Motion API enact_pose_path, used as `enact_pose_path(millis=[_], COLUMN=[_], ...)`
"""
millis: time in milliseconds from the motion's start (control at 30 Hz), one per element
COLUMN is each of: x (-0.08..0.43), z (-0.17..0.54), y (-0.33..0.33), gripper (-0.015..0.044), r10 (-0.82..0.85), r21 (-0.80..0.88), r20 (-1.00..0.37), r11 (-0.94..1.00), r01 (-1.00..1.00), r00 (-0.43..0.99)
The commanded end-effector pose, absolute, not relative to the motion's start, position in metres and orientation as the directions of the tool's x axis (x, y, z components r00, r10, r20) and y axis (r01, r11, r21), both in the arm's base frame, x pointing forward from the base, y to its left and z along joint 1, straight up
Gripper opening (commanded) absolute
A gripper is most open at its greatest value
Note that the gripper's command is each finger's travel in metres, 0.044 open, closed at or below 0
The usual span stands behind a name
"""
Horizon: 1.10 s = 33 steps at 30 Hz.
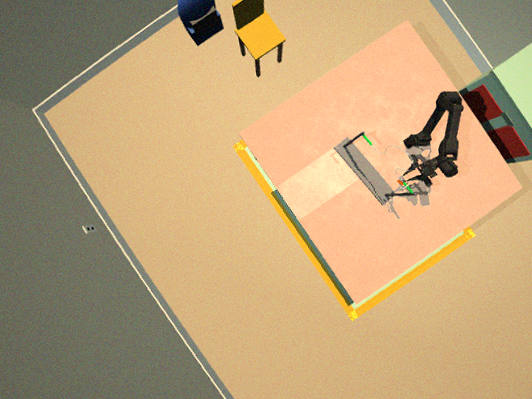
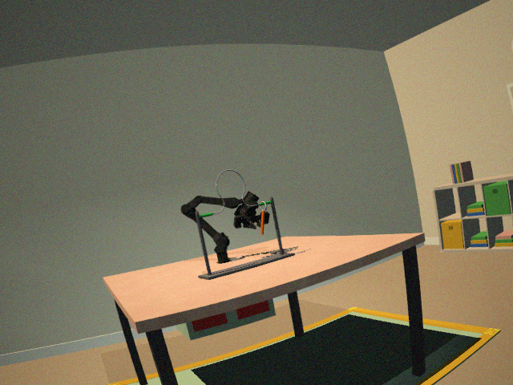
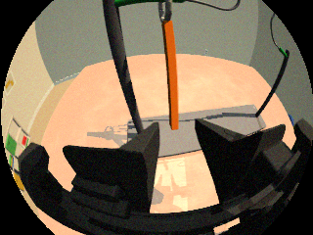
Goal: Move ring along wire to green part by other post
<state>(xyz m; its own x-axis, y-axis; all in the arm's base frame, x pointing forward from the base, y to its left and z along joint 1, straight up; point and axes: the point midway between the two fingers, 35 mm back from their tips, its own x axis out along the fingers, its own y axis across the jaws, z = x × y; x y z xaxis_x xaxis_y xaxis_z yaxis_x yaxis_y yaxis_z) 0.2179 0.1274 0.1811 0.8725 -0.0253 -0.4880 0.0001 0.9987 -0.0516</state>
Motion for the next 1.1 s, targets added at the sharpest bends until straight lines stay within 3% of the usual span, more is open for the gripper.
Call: enact_pose_path(millis=[0, 300, 1067], x=[0.213, 0.177, 0.177], z=[0.183, 0.206, 0.206], y=[0.128, 0.127, 0.127], gripper=[0.0212, 0.044, 0.044], r10=[-0.026, -0.022, -0.022], r21=[-0.051, -0.053, -0.053], r20=[-0.49, -0.479, -0.479], r11=[0.999, 0.999, 0.999], r01=[0.001, -0.004, -0.004], r00=[0.871, 0.878, 0.878])
